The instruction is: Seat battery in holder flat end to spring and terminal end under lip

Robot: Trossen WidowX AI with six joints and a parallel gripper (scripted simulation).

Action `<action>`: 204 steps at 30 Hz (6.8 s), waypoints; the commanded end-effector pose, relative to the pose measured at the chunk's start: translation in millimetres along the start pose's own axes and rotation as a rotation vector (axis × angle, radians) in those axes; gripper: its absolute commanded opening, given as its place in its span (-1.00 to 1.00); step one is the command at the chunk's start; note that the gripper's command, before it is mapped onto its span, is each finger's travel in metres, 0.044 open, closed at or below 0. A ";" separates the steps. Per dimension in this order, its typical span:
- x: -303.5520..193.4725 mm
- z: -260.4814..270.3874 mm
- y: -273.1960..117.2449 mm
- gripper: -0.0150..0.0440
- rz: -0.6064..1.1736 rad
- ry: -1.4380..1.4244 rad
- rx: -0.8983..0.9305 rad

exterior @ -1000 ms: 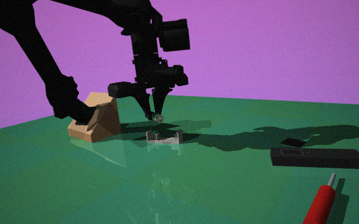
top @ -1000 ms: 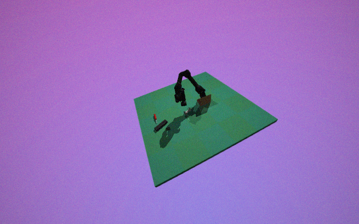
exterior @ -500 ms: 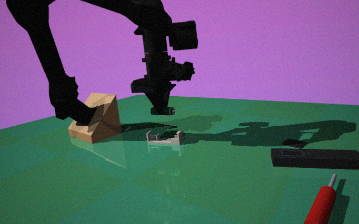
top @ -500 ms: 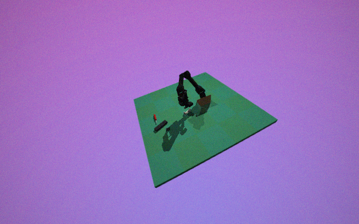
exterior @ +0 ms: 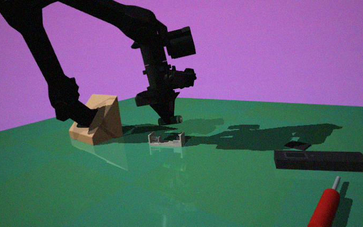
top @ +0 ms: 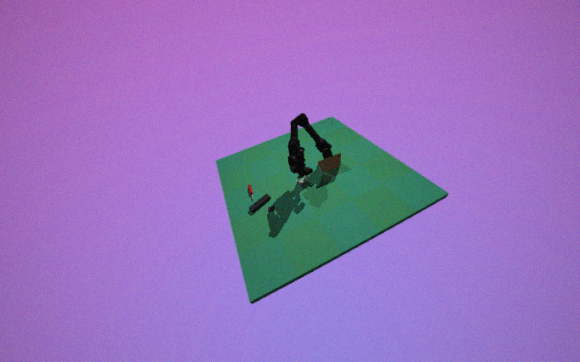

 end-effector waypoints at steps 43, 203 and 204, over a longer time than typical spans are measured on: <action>-33.1 -2.3 34.1 -0.28 -0.288 -0.008 -0.015; -4.4 -12.7 48.0 -0.28 0.147 0.020 0.067; -3.6 -12.8 48.1 -0.28 0.148 0.020 0.067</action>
Point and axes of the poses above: the point midway between the two fingers, 35 mm back from their tips, its own y axis out along the fingers, its own z axis across the jaws, x = y × z, the point moved 8 cm from there along -y, back along the fingers, and after that the axes turned 7 degrees about -y, right-handed, at the moved point
